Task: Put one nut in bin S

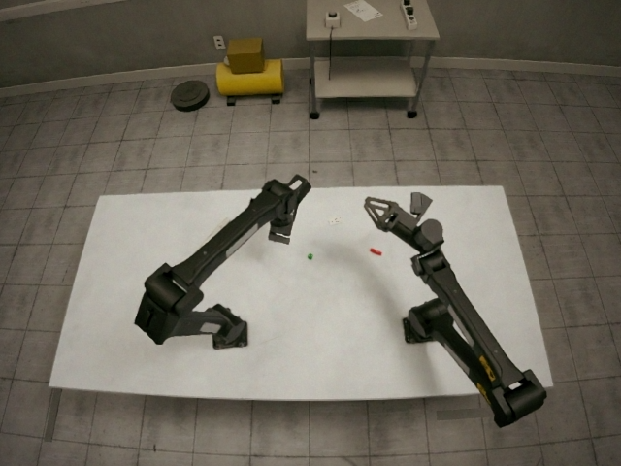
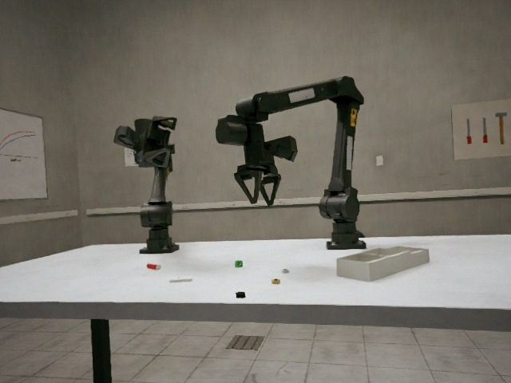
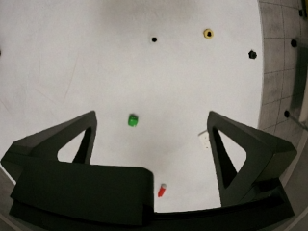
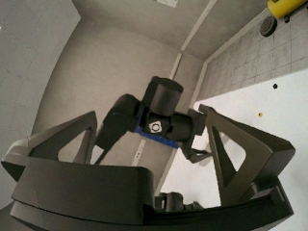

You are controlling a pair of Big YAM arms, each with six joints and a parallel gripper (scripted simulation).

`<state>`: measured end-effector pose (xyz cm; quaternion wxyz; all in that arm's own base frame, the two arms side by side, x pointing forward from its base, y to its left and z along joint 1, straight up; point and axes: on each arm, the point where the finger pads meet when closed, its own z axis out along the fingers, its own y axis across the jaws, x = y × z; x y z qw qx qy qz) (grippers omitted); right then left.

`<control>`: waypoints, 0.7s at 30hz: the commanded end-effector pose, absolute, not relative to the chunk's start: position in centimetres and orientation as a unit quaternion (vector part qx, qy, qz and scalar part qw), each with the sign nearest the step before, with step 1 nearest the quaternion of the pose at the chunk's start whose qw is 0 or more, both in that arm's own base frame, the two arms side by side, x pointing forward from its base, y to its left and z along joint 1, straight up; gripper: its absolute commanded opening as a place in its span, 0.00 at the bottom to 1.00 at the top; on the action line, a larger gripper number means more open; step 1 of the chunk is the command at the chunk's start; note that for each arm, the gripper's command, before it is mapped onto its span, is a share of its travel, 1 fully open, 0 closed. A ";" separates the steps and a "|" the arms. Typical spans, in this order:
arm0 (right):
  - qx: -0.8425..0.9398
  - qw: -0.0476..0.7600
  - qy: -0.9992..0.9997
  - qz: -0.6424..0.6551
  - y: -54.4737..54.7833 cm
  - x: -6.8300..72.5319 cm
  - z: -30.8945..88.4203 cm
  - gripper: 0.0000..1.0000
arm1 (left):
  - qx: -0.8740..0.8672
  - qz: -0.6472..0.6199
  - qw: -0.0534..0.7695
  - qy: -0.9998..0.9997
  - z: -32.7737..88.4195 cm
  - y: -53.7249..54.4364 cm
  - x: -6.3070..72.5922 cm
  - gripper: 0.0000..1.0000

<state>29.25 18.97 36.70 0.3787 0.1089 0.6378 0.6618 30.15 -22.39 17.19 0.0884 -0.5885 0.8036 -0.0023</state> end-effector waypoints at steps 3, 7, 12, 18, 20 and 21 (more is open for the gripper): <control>0.120 0.394 0.633 0.655 17.8 30.0 37.1 1.00 | -0.589 -0.007 0.090 0.803 17.5 -22.5 30.3 1.00; 0.131 0.407 0.631 0.648 16.6 30.6 37.1 1.00 | -0.589 -0.007 0.090 0.803 17.5 -22.5 30.3 1.00; 0.147 0.422 0.627 0.638 15.1 31.4 37.1 1.00 | -0.589 -0.007 0.090 0.803 17.5 -22.5 30.3 1.00; 0.159 0.435 0.624 0.629 13.9 32.0 37.1 1.00 | -0.589 -0.007 0.090 0.803 17.5 -22.5 30.3 1.00; 0.166 0.441 0.623 0.625 13.2 32.3 37.1 1.00 | -0.589 -0.007 0.090 0.803 17.5 -22.5 30.3 1.00; 0.169 0.444 0.622 0.622 12.9 32.4 37.1 1.00 | -0.589 -0.007 0.090 0.803 17.5 -22.5 30.3 1.00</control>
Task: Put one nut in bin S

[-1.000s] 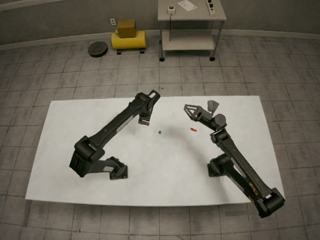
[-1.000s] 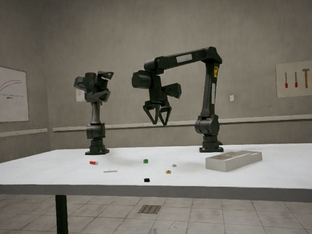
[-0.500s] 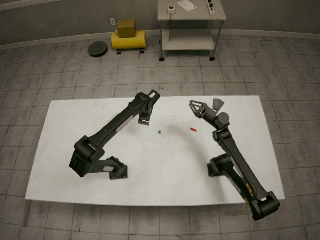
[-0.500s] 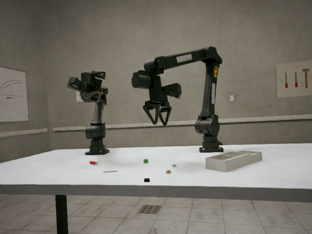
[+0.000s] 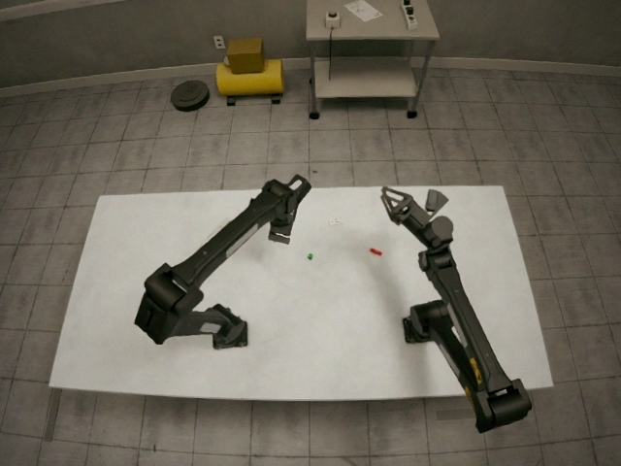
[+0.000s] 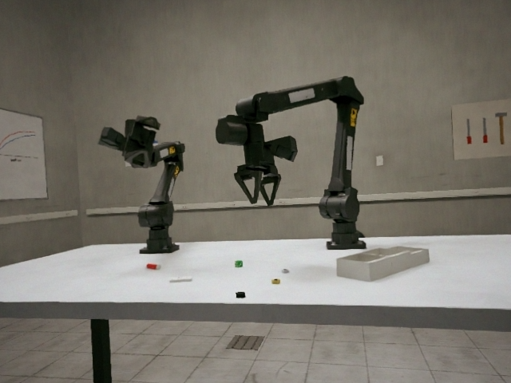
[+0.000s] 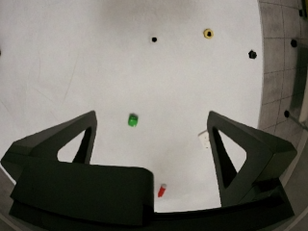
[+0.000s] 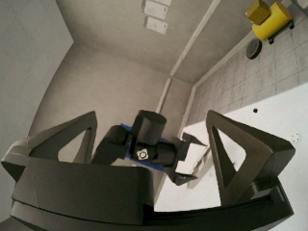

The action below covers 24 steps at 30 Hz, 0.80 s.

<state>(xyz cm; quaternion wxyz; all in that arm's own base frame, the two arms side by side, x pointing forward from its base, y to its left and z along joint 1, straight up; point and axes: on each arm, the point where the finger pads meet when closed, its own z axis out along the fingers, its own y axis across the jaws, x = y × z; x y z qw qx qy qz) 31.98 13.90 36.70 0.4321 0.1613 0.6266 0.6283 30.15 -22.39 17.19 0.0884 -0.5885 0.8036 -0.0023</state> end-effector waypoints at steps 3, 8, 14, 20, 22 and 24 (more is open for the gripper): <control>0.179 0.454 0.619 0.615 11.9 32.8 37.1 1.00 | -0.589 -0.007 0.090 0.803 17.5 -22.5 30.3 1.00; 0.195 0.470 0.614 0.603 10.1 33.4 37.1 1.00 | -0.589 -0.007 0.090 0.803 17.5 -22.5 30.3 1.00; 0.208 0.483 0.610 0.593 8.6 33.8 37.1 1.00 | -0.589 -0.007 0.090 0.803 17.5 -22.5 30.3 1.00; 0.229 0.503 0.602 0.576 6.3 34.3 37.1 1.00 | -0.589 -0.007 0.090 0.803 17.5 -22.5 30.3 1.00; 0.235 0.509 0.600 0.570 5.6 34.4 37.1 1.00 | -0.589 -0.007 0.090 0.803 17.5 -22.5 30.3 1.00; 0.242 0.516 0.597 0.564 4.8 34.5 37.1 1.00 | -0.589 -0.007 0.090 0.803 17.5 -22.5 30.3 1.00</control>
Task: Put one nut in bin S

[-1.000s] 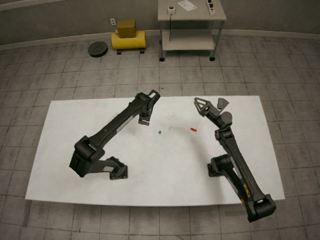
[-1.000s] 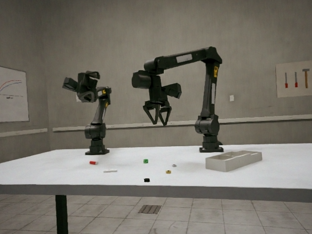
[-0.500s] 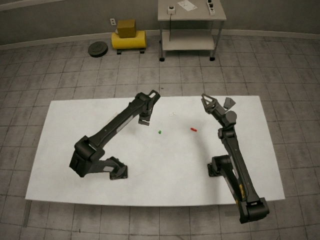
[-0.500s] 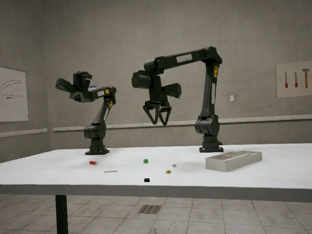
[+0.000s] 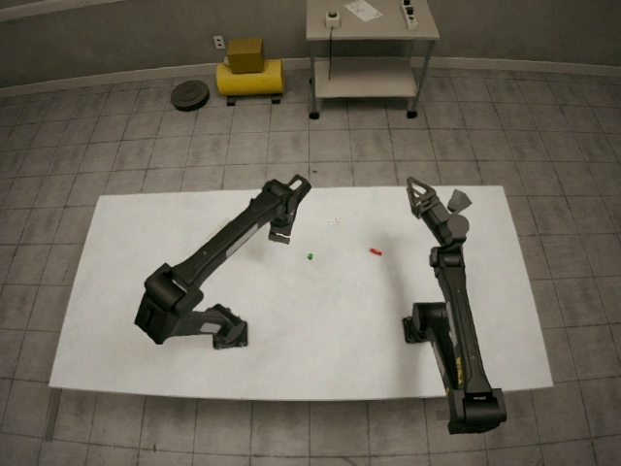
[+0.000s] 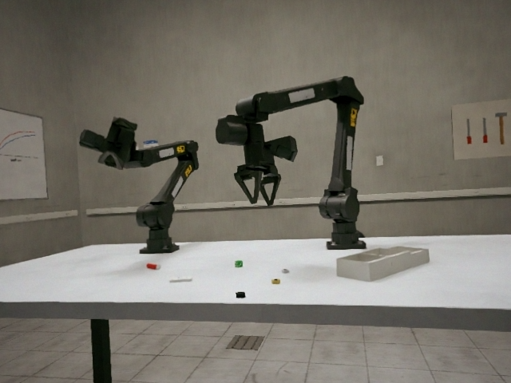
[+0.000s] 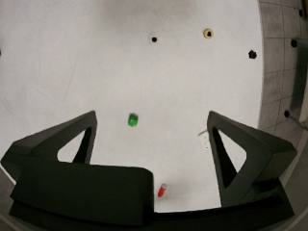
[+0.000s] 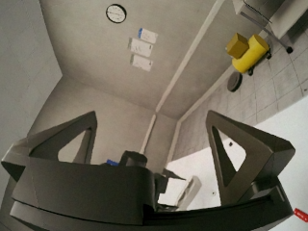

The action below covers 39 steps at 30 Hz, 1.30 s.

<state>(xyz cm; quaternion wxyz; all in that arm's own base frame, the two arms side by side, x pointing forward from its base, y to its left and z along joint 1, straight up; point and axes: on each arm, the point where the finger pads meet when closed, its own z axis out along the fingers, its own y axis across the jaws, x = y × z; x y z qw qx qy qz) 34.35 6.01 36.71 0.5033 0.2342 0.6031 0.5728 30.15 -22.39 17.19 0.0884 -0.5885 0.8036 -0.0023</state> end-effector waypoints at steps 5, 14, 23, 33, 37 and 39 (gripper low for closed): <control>0.259 0.532 0.590 0.549 2.8 34.8 37.1 1.00 | -0.589 -0.007 0.090 0.803 17.5 -22.5 30.3 1.00; 0.283 0.554 0.579 0.527 0.0 34.9 37.1 1.00 | -0.589 -0.007 0.090 0.803 17.5 -22.5 30.3 1.00; 0.310 0.578 0.565 0.501 -3.3 34.7 37.1 1.00 | -0.589 -0.007 0.090 0.803 17.5 -22.5 30.3 1.00; 0.339 0.603 0.548 0.470 -6.9 34.2 37.1 1.00 | -0.589 -0.007 0.090 0.803 17.5 -22.5 30.3 1.00; 0.351 0.614 0.540 0.456 -8.4 33.8 37.1 1.00 | -0.589 -0.007 0.090 0.803 17.5 -22.5 30.3 1.00; 0.357 0.619 0.536 0.449 -9.2 33.6 37.1 1.00 | -0.589 -0.007 0.090 0.803 17.5 -22.5 30.3 1.00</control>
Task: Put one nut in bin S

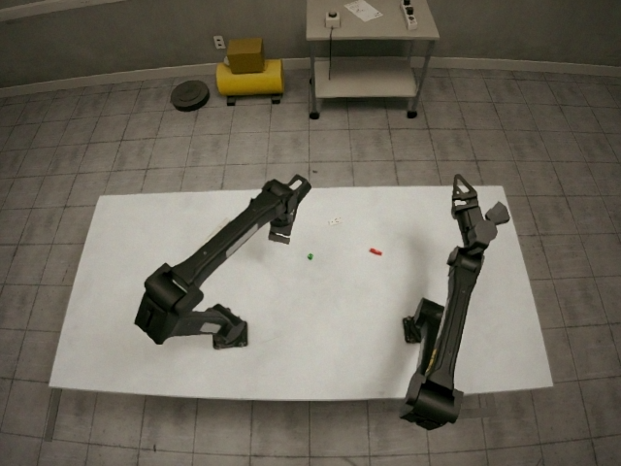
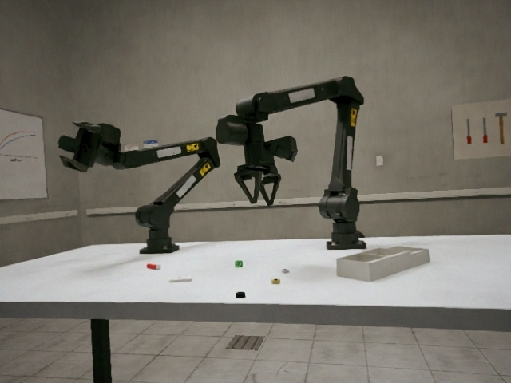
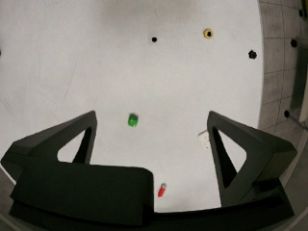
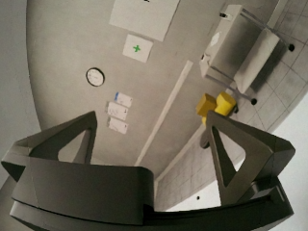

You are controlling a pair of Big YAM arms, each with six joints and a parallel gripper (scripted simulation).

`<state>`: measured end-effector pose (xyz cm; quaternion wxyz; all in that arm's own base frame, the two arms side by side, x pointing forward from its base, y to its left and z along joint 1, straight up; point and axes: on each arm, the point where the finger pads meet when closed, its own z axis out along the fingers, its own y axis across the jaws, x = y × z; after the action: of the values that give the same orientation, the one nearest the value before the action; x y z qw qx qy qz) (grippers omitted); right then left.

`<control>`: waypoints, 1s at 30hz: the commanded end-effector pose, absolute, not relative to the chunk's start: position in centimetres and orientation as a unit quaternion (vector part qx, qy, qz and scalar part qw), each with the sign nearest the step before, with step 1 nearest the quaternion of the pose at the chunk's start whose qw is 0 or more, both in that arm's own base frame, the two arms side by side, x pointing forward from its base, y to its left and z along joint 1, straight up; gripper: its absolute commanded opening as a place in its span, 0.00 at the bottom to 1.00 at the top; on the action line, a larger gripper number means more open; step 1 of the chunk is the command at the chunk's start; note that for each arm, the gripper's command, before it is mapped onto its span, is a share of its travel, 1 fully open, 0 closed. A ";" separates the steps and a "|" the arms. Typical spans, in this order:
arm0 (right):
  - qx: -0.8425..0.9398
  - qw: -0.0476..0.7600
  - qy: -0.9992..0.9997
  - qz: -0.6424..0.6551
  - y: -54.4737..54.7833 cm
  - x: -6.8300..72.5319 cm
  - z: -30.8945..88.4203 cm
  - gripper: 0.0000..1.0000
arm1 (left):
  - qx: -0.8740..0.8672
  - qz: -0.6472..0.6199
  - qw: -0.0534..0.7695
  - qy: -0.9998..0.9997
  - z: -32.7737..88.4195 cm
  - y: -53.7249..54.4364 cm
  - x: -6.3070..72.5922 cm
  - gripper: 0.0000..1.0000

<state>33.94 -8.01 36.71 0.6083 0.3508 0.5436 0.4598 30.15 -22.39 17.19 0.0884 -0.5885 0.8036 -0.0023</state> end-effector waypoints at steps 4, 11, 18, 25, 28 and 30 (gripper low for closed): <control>0.363 0.624 0.532 0.442 -9.9 33.4 37.1 1.00 | -0.589 -0.007 0.090 0.803 17.5 -22.5 30.3 1.00; 0.384 0.640 0.518 0.418 -12.5 32.6 37.1 1.00 | -0.589 -0.007 0.090 0.803 17.5 -22.5 30.3 1.00; 0.400 0.654 0.505 0.397 -14.6 31.7 37.1 1.00 | -0.589 -0.007 0.090 0.803 17.5 -22.5 30.3 1.00; 0.416 0.666 0.492 0.376 -16.6 30.7 37.1 1.00 | -0.589 -0.007 0.090 0.803 17.5 -22.5 30.3 1.00; 0.423 0.672 0.486 0.366 -17.5 30.2 37.1 1.00 | -0.589 -0.007 0.090 0.803 17.5 -22.5 30.3 1.00; 0.428 0.675 0.482 0.359 -18.1 29.8 37.1 1.00 | -0.589 -0.007 0.090 0.803 17.5 -22.5 30.3 1.00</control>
<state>30.38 -17.12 36.71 0.6667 0.4236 0.4890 0.3700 30.15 -22.39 17.19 0.0884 -0.5885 0.8036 -0.0023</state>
